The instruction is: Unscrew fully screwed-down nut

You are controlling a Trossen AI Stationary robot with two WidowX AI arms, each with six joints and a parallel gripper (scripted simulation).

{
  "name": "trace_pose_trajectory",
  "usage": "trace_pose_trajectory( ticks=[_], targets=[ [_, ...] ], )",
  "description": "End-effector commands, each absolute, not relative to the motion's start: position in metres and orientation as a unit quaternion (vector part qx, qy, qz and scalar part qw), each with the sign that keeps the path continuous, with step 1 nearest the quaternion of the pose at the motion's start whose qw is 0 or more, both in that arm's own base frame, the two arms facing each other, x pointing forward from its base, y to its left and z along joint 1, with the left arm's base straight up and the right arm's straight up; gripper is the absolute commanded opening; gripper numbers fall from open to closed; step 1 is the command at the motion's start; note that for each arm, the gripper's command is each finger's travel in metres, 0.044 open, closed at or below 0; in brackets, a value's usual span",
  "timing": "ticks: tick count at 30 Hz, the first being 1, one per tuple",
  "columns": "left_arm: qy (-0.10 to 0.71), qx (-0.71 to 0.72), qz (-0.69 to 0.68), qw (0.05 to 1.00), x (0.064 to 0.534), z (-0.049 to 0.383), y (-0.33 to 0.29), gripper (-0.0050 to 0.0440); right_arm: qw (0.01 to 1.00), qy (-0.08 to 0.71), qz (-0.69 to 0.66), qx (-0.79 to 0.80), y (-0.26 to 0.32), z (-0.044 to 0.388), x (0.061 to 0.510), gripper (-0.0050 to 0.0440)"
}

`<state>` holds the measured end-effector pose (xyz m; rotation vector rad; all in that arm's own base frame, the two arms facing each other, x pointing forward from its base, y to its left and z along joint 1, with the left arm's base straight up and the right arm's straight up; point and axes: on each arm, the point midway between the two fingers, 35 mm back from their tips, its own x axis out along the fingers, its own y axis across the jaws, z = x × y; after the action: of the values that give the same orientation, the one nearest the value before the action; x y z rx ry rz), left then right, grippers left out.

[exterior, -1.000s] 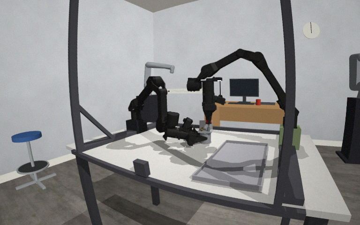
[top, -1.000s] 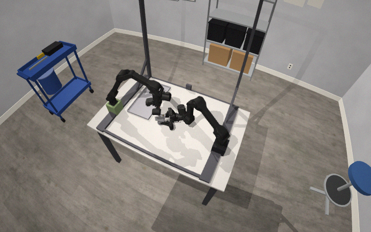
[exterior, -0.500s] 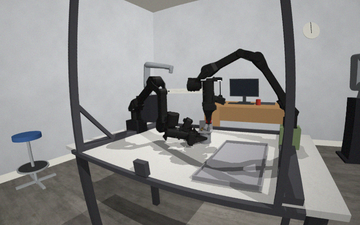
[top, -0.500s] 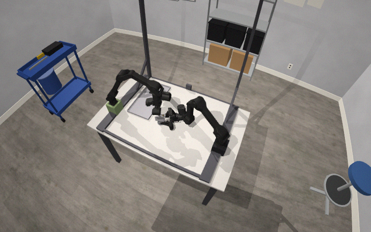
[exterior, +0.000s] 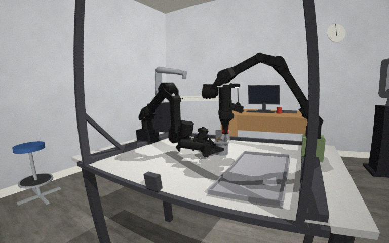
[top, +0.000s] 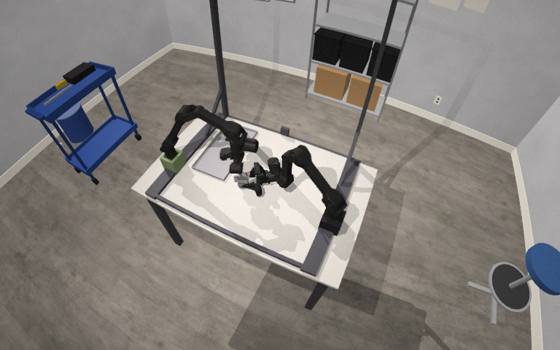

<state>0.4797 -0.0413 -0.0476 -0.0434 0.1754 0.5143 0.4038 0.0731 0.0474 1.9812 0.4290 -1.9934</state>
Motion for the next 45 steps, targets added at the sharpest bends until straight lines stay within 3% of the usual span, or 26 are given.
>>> trace_pose_trajectory(
  ticks=[1, 41, 45],
  targets=[
    [0.070, -0.031, 0.254, 0.964, 0.487, -0.033, -0.042, 0.0245, 0.149, 0.147, -0.679, 0.704, 0.074, 0.062, 0.409, 0.0130],
    [0.070, -0.031, 0.254, 0.964, 0.487, -0.033, -0.042, 0.0245, 0.149, 0.147, -0.679, 0.704, 0.074, 0.059, 0.409, 0.0130],
    [0.070, -0.031, 0.254, 0.964, 0.487, -0.033, -0.042, 0.0245, 0.212, 0.208, -0.669, 0.681, 0.074, 0.053, 0.406, 0.0130]
  ],
)
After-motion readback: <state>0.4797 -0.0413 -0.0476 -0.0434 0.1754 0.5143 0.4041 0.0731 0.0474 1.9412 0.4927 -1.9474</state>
